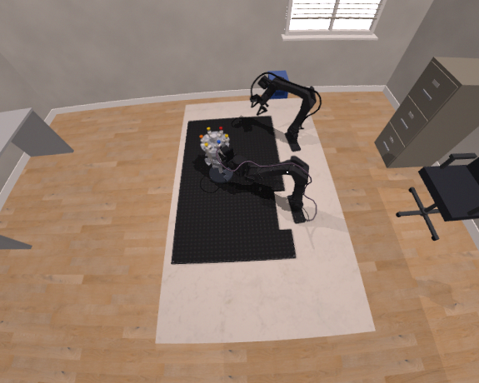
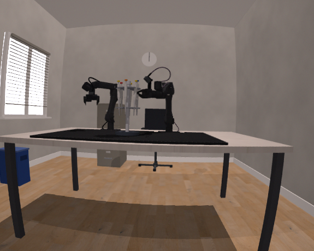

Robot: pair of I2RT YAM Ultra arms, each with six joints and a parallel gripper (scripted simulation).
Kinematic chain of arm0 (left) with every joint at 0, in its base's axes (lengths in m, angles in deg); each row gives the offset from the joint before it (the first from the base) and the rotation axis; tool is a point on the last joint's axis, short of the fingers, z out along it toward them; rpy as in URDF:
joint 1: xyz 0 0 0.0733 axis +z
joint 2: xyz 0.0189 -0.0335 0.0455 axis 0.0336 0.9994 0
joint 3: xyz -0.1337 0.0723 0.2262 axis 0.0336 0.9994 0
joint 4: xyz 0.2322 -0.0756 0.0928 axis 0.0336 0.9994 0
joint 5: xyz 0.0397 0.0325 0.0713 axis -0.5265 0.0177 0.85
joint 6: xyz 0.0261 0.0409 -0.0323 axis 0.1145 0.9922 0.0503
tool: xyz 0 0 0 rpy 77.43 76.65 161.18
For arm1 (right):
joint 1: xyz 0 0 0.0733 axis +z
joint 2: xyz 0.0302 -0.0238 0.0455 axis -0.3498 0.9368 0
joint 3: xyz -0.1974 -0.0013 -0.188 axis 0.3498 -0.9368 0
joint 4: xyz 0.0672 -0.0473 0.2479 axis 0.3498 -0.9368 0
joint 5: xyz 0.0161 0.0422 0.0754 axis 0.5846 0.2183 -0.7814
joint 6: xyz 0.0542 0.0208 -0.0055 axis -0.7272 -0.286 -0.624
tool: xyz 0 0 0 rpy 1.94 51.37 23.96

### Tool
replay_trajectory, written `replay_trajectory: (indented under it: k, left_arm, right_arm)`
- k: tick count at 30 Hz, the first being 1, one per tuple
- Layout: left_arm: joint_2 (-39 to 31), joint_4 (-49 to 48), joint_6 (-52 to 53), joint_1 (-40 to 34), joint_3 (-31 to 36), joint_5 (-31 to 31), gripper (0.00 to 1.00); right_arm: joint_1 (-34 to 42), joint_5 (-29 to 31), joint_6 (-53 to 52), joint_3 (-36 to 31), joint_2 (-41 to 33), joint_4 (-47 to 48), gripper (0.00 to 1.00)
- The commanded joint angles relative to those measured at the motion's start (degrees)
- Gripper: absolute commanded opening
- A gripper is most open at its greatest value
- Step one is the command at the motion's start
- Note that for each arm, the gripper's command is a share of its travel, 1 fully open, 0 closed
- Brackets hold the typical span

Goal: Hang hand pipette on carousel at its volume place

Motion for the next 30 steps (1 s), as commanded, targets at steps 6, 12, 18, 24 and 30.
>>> replay_trajectory:
  k: [6, 12, 18, 24, 30]
  left_arm:
    - [-1.92, -1.37, -0.03, -0.65, -2.2, -1.17, 0.12]
    - [-1.92, -1.37, -0.03, -0.65, -2.2, -1.17, 0.12]
    - [4.9, 0.47, -0.12, 4.05, -7.52, -14.97, 0.12]
    - [3.18, -0.51, 0.14, 2.99, -8.03, -15.66, 0.12]
    - [3.18, -0.54, 0.05, 3.17, -8.07, -15.67, 0.12]
  right_arm:
    - [-0.58, -1.34, 0.39, 0.73, -0.4, 1.39, 1.0]
    - [-0.58, -1.34, 0.39, 0.73, -0.4, 1.39, 1.0]
    - [-0.58, -1.34, 0.39, 0.73, -0.4, 1.39, 1.0]
    - [-0.58, -1.34, 0.39, 0.73, -0.4, 1.39, 1.0]
    - [-0.58, -1.34, 0.39, 0.73, -0.4, 1.39, 1.0]
